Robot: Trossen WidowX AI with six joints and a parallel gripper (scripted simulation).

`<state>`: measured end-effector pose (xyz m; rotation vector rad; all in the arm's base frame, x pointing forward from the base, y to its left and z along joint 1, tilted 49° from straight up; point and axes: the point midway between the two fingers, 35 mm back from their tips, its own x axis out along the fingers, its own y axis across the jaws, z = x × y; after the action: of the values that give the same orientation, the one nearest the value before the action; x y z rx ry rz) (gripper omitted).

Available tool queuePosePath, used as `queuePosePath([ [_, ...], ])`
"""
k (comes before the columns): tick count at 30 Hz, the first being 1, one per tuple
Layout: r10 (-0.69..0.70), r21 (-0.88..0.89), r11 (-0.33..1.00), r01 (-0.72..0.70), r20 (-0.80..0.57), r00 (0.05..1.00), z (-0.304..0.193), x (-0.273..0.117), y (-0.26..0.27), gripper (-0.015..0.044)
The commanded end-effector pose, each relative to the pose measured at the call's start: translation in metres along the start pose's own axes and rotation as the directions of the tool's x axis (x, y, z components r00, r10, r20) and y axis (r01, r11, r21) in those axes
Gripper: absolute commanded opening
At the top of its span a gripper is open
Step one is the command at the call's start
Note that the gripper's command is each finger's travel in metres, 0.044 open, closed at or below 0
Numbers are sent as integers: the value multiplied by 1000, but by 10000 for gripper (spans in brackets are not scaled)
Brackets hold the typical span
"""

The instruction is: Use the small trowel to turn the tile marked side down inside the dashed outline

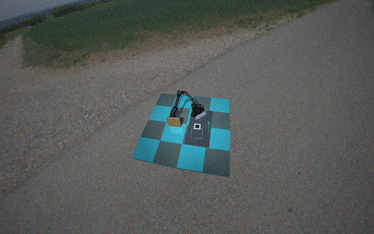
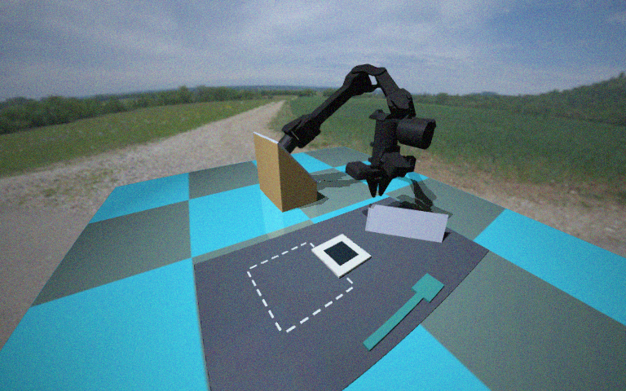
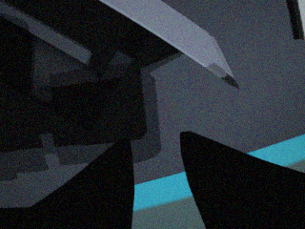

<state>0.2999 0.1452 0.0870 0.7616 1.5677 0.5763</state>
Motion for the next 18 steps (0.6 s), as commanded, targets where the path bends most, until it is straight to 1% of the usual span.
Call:
queuePosePath([
  [1,-5,121,993,5,-1,1000,-2,0,1,100],
  [9,-5,389,921,5,-1,1000,-5,0,3,100],
  [18,-5,653,757,4,-1,1000,-8,0,5,100],
])
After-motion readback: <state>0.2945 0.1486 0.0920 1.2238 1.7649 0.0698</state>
